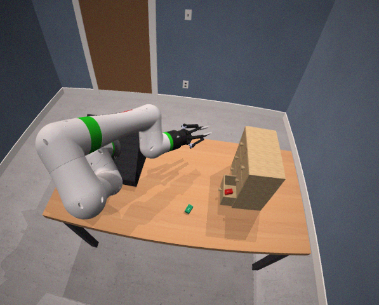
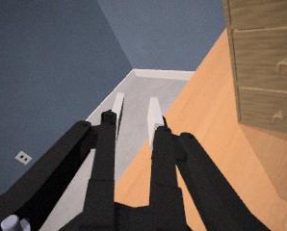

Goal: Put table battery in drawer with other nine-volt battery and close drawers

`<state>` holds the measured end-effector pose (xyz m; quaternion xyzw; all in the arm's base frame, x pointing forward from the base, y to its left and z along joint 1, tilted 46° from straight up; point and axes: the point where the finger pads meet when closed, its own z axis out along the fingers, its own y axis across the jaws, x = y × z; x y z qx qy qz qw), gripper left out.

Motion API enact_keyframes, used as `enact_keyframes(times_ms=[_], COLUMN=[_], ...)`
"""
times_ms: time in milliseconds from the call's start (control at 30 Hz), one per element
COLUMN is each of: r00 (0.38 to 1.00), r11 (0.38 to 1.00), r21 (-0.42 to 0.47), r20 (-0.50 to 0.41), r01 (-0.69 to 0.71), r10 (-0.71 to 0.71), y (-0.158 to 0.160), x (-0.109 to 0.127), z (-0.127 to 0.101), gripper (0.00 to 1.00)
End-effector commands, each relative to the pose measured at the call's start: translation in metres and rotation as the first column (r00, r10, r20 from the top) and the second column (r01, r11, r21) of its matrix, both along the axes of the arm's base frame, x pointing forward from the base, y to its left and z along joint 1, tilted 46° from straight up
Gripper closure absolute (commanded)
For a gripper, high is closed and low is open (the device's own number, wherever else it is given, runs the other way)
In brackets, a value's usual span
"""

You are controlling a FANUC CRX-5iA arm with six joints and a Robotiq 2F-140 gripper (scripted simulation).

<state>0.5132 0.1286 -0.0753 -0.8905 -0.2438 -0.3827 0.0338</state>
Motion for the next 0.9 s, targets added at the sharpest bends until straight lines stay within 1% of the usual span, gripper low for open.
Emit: enact_keyframes(times_ms=[0,100,133,200,233,267,300,333,367,400,433,500,533,567,600,667,700,733,767,833,867], r00=[0.970,0.970,0.947,0.887,0.884,0.863,0.851,0.834,0.823,0.805,0.793,0.753,0.741,0.725,0.711,0.711,0.682,0.682,0.665,0.665,0.650], r11=[0.999,0.999,0.999,1.000,1.000,0.998,0.996,0.994,0.990,0.987,0.980,0.965,0.951,0.940,0.918,0.918,0.871,0.871,0.828,0.828,0.781], r21=[0.040,0.040,0.032,-0.022,-0.023,-0.060,-0.092,-0.106,-0.140,-0.161,-0.198,-0.259,-0.303,-0.334,-0.386,-0.386,-0.477,-0.477,-0.541,-0.541,-0.599], r20=[-0.238,-0.238,-0.320,-0.461,-0.467,-0.505,-0.523,-0.548,-0.560,-0.584,-0.592,-0.626,-0.625,-0.631,-0.622,-0.622,-0.598,-0.598,-0.565,-0.565,-0.524], r01=[-0.033,-0.033,-0.033,-0.019,-0.019,-0.009,0.000,0.003,0.012,0.017,0.029,0.044,0.059,0.067,0.086,0.086,0.119,0.119,0.148,0.148,0.179], r10=[0.042,0.042,0.042,0.007,0.006,-0.022,-0.048,-0.061,-0.089,-0.109,-0.143,-0.203,-0.245,-0.276,-0.328,-0.328,-0.421,-0.421,-0.489,-0.489,-0.551], y=[0.039,0.039,0.044,0.043,0.043,0.037,0.027,0.027,0.014,0.014,0.000,0.000,-0.016,-0.016,-0.033,-0.033,-0.049,-0.049,-0.064,-0.064,-0.079], x=[-0.035,-0.035,-0.049,-0.076,-0.076,-0.088,-0.098,-0.098,-0.107,-0.107,-0.113,-0.113,-0.118,-0.118,-0.120,-0.120,-0.121,-0.121,-0.121,-0.121,-0.120], z=[-0.024,-0.024,-0.030,-0.035,-0.035,-0.033,-0.030,-0.030,-0.023,-0.023,-0.014,-0.014,-0.003,-0.003,0.011,0.011,0.027,0.027,0.044,0.044,0.062], gripper=[0.80,0.80,0.80,0.80,0.80,0.80,0.80,0.80,0.80,0.80,0.80,0.80,0.80,0.80,0.80,0.80,0.80,0.80,0.80,0.80,0.80])
